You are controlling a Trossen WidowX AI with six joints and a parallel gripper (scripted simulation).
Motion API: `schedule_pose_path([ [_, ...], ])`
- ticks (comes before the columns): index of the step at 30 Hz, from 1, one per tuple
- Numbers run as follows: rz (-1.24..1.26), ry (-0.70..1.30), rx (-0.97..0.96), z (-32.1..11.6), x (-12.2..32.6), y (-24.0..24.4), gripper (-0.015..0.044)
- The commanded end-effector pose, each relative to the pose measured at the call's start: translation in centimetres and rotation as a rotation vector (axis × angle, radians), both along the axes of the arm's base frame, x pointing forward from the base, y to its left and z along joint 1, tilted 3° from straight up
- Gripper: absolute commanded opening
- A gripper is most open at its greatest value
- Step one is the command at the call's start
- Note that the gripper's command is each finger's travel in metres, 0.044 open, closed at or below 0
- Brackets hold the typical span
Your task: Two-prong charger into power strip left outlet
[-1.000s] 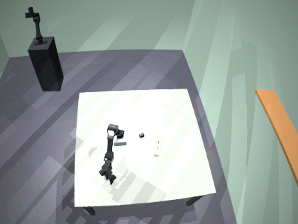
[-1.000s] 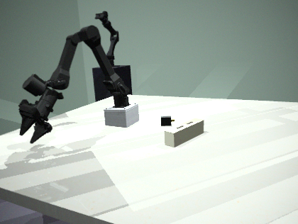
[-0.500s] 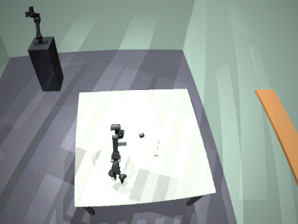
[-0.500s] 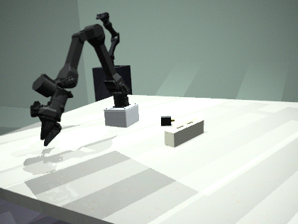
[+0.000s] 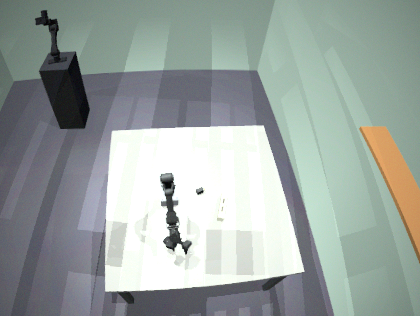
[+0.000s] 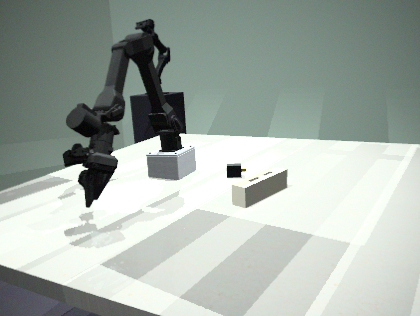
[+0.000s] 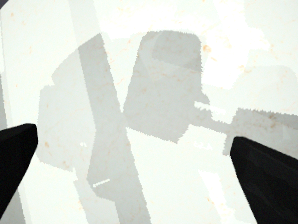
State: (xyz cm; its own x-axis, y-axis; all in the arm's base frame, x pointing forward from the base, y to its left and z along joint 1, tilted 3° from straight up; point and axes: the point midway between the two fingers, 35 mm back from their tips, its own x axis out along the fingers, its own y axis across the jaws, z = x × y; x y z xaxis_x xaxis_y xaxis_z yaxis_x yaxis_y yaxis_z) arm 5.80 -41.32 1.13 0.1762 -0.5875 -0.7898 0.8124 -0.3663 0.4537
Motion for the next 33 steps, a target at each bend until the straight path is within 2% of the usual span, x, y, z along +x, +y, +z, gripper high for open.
schedule_pose_path([
  [1,0.071,0.021,0.005,0.3,1.6,0.7,0.044],
  [33,0.642,0.198,0.098,-0.5,13.8,10.0,0.044],
])
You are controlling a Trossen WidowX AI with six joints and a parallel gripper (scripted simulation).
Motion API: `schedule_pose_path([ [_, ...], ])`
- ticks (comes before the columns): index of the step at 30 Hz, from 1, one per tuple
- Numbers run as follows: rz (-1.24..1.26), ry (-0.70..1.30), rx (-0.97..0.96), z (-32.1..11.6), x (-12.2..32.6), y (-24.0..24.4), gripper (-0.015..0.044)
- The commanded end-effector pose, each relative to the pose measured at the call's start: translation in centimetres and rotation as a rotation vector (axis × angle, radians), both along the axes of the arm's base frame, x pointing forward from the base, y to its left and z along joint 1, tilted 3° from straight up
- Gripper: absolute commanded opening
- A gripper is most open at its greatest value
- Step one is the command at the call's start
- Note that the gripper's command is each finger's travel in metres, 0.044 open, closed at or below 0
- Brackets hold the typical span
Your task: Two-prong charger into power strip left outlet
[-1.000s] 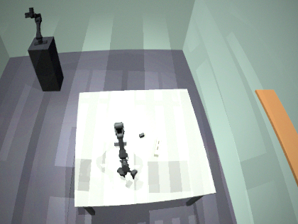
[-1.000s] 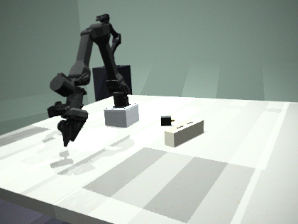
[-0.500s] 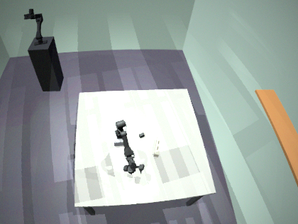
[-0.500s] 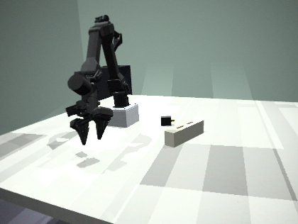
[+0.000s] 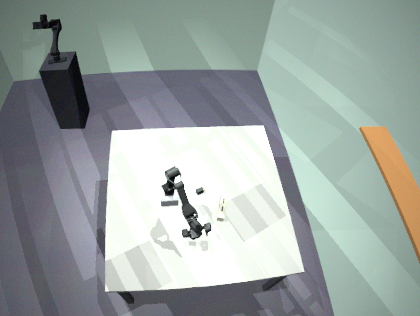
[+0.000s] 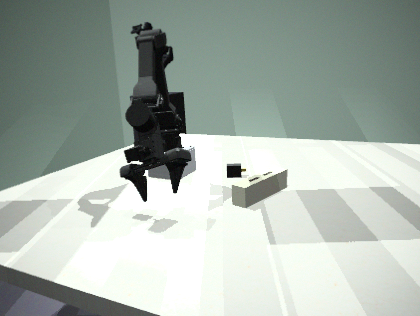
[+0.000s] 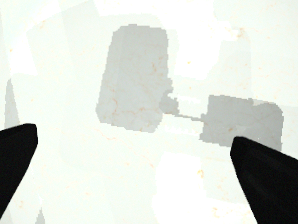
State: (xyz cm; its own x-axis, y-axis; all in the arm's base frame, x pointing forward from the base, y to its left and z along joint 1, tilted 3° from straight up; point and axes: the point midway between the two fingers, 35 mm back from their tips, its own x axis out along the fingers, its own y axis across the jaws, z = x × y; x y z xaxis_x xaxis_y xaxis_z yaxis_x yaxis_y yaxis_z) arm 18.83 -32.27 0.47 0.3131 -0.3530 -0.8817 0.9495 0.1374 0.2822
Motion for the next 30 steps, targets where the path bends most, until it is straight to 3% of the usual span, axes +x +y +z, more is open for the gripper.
schedule_pose_path([
  [1,0.067,0.026,0.001,0.1,1.0,1.3,0.044],
  [30,0.59,0.2,0.036,-0.2,7.0,12.2,0.044],
])
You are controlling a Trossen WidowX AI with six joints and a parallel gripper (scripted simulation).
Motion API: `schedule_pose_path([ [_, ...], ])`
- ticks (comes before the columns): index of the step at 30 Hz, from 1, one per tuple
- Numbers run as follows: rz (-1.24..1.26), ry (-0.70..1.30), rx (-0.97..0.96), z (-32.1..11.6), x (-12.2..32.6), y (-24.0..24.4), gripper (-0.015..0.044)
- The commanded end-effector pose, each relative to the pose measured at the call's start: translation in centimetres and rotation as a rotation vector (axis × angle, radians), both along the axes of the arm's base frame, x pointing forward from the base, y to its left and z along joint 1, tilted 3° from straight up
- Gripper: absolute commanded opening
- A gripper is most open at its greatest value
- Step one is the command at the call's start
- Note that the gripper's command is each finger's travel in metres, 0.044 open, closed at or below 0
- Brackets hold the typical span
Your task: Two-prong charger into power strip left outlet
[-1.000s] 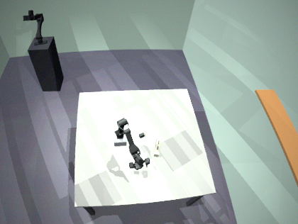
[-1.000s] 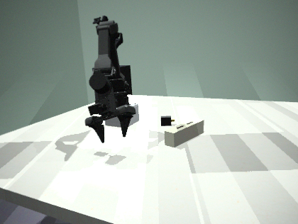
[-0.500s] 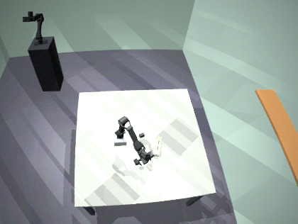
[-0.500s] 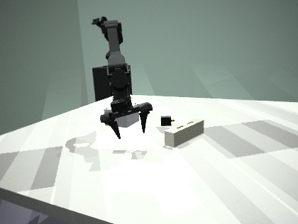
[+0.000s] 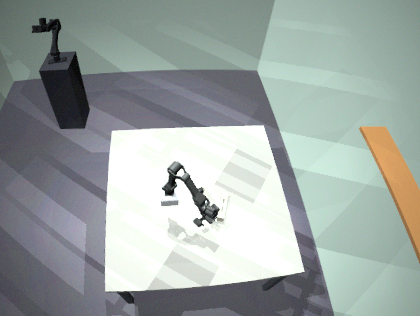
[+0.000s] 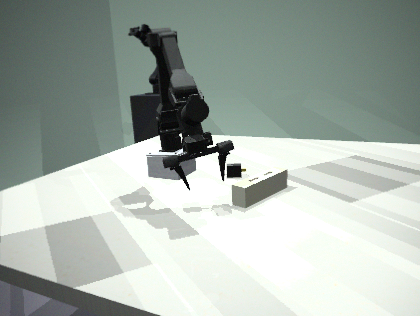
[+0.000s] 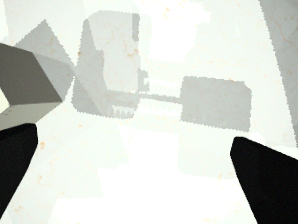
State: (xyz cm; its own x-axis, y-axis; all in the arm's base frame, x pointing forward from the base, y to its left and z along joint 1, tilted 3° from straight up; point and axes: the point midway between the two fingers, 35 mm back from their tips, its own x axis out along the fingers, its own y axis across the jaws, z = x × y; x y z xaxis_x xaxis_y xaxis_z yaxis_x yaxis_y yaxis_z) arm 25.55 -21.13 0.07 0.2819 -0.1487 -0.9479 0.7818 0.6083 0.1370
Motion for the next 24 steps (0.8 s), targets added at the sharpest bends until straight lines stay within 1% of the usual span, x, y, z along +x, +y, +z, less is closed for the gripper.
schedule_pose_path([
  [1,0.069,0.023,-0.005,0.2,0.4,1.4,0.044],
  [14,0.305,0.1,0.004,0.1,1.4,6.5,0.044],
  [24,0.469,0.171,-0.011,0.2,1.1,9.9,0.044],
])
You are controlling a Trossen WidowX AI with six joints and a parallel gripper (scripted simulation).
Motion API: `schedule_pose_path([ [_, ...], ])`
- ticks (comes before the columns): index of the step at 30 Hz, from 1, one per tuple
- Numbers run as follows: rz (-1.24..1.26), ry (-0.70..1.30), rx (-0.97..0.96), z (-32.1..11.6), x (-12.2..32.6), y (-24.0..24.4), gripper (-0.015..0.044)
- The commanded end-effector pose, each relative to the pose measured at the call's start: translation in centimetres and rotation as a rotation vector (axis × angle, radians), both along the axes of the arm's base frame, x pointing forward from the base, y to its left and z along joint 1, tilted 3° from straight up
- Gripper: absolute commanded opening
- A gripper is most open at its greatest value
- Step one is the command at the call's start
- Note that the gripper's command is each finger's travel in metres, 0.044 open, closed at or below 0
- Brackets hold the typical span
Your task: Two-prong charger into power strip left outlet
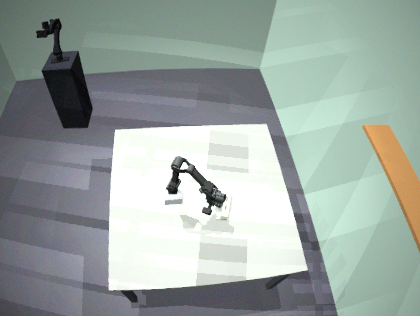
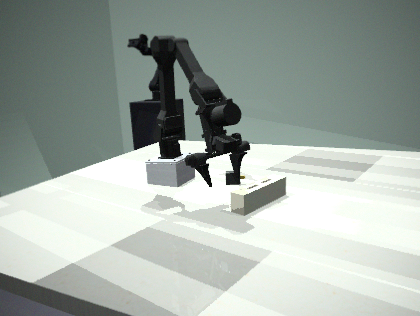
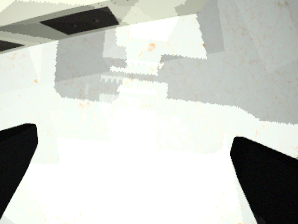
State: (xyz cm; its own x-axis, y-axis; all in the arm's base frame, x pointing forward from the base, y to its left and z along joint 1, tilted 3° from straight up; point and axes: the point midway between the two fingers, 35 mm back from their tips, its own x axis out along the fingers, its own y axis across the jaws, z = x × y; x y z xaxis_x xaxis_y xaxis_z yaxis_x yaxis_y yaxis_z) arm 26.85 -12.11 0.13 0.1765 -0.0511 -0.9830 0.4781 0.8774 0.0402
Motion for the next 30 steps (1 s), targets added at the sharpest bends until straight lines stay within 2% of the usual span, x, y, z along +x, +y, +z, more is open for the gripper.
schedule_pose_path([
  [1,0.068,0.023,-0.01,0.2,-0.2,1.3,0.044],
  [30,0.588,0.182,-0.009,0.6,-2.0,11.0,0.044],
])
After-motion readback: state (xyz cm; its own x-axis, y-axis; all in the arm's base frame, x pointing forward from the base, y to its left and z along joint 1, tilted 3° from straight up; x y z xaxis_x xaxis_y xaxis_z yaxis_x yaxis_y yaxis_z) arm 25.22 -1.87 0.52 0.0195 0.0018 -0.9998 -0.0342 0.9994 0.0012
